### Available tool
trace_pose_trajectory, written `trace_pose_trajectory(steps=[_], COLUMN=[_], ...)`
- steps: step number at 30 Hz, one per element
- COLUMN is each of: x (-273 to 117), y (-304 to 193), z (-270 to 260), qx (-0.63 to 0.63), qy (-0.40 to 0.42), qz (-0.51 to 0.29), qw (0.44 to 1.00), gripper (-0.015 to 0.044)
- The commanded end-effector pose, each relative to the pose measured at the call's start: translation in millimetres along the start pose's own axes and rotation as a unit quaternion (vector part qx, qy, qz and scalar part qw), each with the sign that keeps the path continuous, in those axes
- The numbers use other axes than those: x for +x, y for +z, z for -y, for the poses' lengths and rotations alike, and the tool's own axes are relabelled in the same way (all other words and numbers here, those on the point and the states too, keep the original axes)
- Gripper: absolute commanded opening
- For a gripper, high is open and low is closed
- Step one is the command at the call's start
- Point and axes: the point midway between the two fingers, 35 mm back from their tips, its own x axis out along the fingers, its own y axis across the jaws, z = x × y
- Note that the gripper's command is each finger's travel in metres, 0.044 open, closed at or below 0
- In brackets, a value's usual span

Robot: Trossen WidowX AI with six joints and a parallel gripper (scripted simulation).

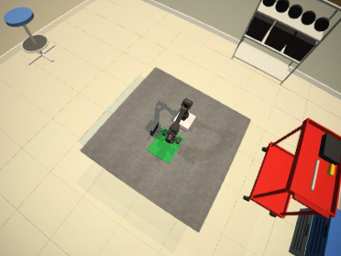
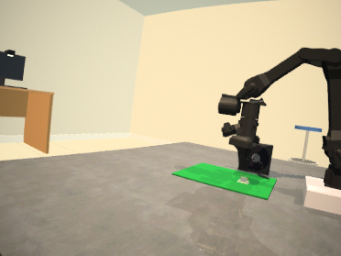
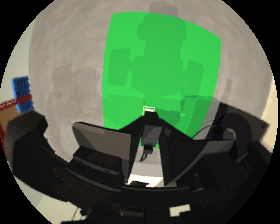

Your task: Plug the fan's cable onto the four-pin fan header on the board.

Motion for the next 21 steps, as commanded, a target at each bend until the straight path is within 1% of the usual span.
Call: trace_pose_trajectory(steps=[1, 21], x=[11.4, 11.2], y=[-5.5, -9.9], z=[-0.1, 0.0], qx=[0.001, -0.003], qy=[0.001, 0.001], qz=[-0.011, -0.011], qw=[1.0, 1.0], gripper=[0.0, 0.0])
